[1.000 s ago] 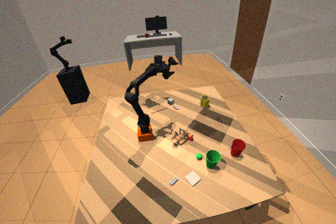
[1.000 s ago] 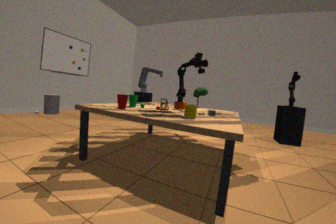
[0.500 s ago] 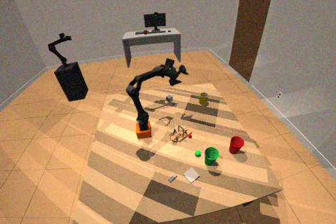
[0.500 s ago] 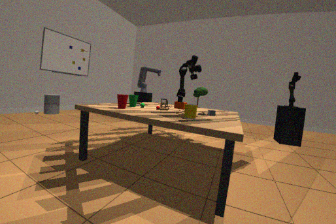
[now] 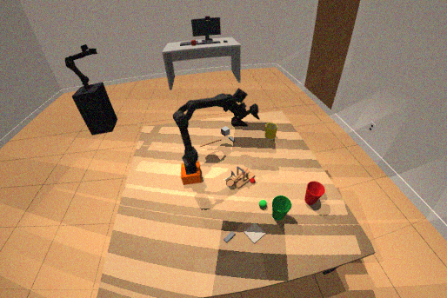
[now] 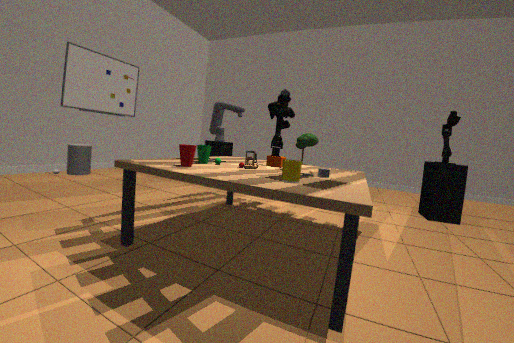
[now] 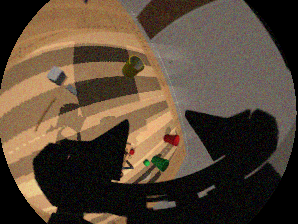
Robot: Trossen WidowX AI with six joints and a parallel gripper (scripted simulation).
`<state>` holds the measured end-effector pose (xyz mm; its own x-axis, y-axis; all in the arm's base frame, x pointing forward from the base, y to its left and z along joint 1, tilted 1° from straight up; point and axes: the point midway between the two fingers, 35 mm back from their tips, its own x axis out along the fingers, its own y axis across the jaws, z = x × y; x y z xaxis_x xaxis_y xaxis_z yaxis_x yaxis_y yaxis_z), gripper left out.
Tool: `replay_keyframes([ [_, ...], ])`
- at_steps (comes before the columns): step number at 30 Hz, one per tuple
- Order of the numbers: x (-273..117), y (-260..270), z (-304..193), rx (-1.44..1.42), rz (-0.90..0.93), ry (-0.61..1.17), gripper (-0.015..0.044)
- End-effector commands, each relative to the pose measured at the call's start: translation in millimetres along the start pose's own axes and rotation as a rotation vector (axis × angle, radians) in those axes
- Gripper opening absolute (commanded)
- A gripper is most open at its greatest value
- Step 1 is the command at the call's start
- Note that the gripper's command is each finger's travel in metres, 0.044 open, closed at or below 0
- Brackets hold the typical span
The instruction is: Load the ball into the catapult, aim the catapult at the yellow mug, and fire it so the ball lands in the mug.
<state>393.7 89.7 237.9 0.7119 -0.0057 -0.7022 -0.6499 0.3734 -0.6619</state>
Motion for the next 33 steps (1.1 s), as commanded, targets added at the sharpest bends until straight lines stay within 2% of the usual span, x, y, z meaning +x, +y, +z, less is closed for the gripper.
replay_keyframes([
  [1,15,4,-24,0.059,0.066,0.060,0.0440],
  [16,52,33,-125,0.344,0.331,0.309,0.0440],
  [29,56,69,-204,0.651,0.559,0.502,0.0440],
  [33,55,73,-212,0.689,0.584,0.522,0.0440],
])
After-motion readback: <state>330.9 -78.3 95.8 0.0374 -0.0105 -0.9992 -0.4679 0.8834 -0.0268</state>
